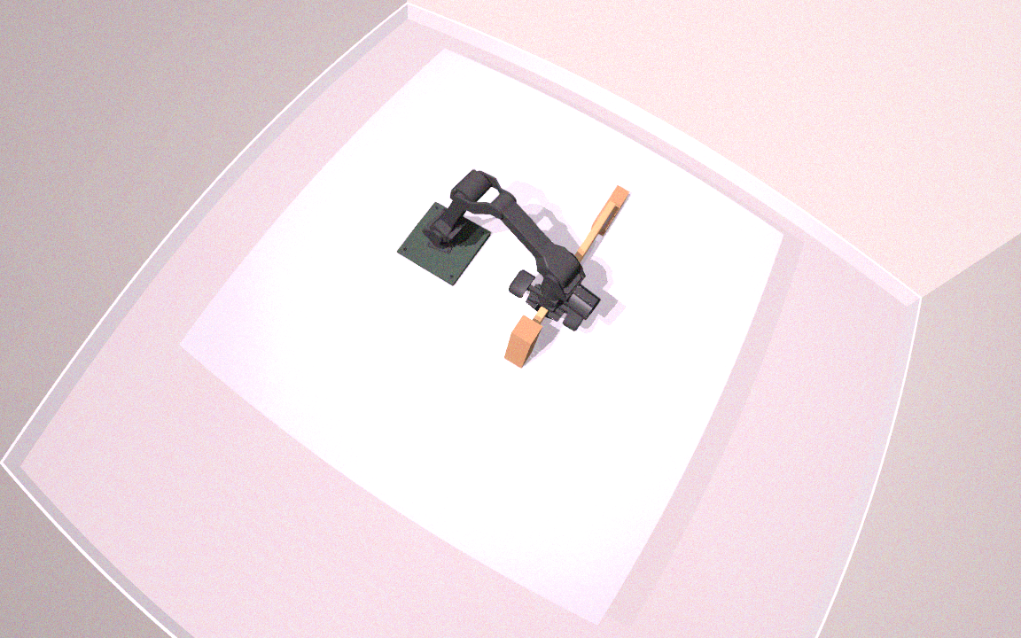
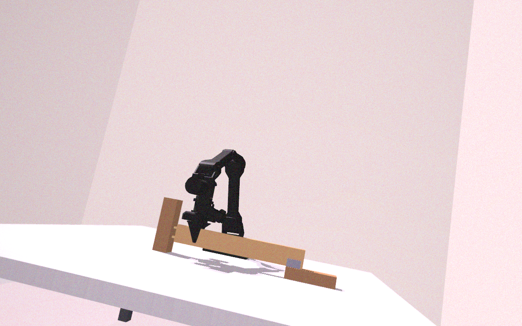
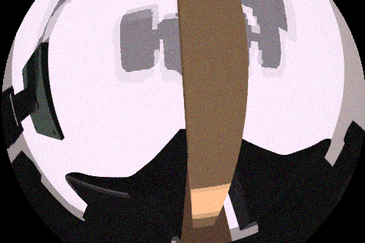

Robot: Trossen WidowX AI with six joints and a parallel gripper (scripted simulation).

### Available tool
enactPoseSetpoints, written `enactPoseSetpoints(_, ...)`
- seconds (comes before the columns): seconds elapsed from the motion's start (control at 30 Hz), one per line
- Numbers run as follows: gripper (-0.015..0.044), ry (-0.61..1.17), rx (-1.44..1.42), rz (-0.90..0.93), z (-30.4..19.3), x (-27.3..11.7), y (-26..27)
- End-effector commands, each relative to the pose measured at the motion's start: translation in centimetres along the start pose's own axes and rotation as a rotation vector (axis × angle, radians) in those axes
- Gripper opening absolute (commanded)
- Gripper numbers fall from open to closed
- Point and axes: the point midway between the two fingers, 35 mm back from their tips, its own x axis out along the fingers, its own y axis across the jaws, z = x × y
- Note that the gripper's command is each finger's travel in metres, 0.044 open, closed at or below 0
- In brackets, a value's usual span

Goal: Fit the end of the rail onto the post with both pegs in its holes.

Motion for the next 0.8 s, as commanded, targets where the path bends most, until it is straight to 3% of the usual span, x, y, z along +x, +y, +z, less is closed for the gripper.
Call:
enactPoseSetpoints(0.0, 0.0, 0.003, 0.0, -0.005, -0.4, -0.31, -0.1)
enactPoseSetpoints(0.77, 0.0, 0.004, 0.0, -0.005, -1.02, -0.32, -0.12)
